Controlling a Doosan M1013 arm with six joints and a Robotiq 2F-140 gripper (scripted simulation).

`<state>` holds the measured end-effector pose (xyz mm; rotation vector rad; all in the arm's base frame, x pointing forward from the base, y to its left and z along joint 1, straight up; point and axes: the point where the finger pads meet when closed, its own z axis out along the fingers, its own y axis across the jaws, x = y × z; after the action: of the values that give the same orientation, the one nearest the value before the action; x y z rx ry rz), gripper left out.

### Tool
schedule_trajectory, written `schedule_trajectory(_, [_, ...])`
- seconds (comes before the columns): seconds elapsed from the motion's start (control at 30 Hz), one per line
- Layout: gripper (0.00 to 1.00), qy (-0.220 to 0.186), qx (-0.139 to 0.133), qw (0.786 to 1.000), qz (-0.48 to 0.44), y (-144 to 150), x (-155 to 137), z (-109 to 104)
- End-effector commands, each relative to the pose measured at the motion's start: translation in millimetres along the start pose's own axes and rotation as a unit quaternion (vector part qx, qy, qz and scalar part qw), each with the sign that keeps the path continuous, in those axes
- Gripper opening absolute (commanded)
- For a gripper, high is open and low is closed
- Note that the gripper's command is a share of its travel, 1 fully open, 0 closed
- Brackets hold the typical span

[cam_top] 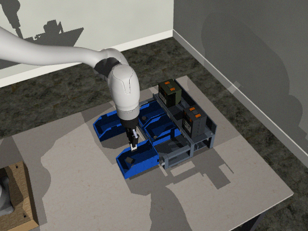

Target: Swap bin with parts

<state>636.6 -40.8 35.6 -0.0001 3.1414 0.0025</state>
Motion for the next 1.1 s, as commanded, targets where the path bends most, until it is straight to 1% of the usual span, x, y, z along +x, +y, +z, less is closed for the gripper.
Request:
schedule_trajectory(0.0, [0.1,0.0,0.0,1.0,0.0,0.0,-4.0,0.0])
schedule_trajectory(0.47, [0.1,0.001,0.0,1.0,0.0,0.0,-4.2,-0.1])
schedule_trajectory(0.57, [0.1,0.013,0.0,1.0,0.0,0.1,-5.3,-0.7])
schedule_trajectory(0.67, [0.1,0.036,0.0,0.999,0.0,0.1,-7.2,-2.0])
schedule_trajectory(0.73, [0.1,0.036,0.0,0.999,0.0,0.1,-7.2,-2.0])
schedule_trajectory(0.87, [0.1,0.061,0.001,0.998,0.0,0.1,-9.3,-3.3])
schedule_trajectory(1.07, [0.1,0.064,0.001,0.998,0.0,0.1,-9.7,-3.5])
